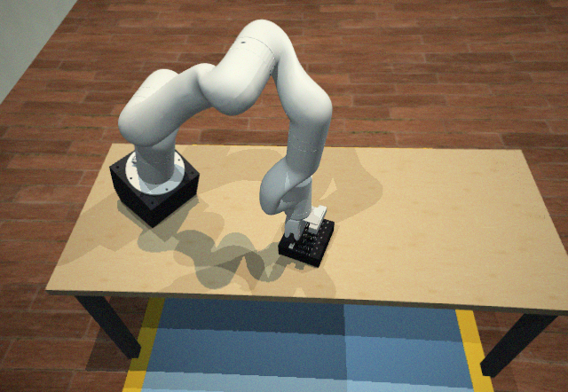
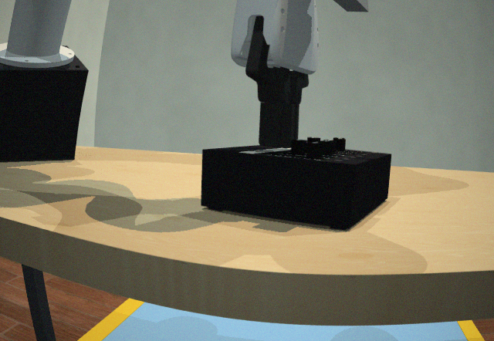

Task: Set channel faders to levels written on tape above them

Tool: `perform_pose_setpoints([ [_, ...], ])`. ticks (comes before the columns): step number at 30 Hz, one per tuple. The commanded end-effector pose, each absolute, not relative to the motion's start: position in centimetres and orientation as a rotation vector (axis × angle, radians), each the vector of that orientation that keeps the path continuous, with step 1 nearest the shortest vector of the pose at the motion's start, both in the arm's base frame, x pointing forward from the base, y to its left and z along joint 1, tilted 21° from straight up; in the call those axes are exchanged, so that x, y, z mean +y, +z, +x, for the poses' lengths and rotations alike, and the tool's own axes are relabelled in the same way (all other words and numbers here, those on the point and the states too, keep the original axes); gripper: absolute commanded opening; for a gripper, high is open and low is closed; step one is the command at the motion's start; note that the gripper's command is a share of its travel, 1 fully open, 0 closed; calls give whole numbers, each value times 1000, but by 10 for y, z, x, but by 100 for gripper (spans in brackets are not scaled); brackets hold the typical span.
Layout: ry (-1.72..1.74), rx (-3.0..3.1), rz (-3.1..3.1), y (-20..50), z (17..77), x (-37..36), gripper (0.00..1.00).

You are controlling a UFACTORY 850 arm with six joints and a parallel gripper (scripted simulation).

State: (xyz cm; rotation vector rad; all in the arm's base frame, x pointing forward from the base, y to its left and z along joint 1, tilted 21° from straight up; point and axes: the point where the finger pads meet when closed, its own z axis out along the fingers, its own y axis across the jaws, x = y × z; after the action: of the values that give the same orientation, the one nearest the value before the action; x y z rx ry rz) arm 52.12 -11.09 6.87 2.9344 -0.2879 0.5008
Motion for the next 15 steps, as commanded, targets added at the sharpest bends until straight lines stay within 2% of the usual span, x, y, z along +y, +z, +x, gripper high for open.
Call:
perform_pose_setpoints([
  [1,503,-288,2933,70,524,-111,0],
  [15,503,-288,2933,73,530,-113,0],
])
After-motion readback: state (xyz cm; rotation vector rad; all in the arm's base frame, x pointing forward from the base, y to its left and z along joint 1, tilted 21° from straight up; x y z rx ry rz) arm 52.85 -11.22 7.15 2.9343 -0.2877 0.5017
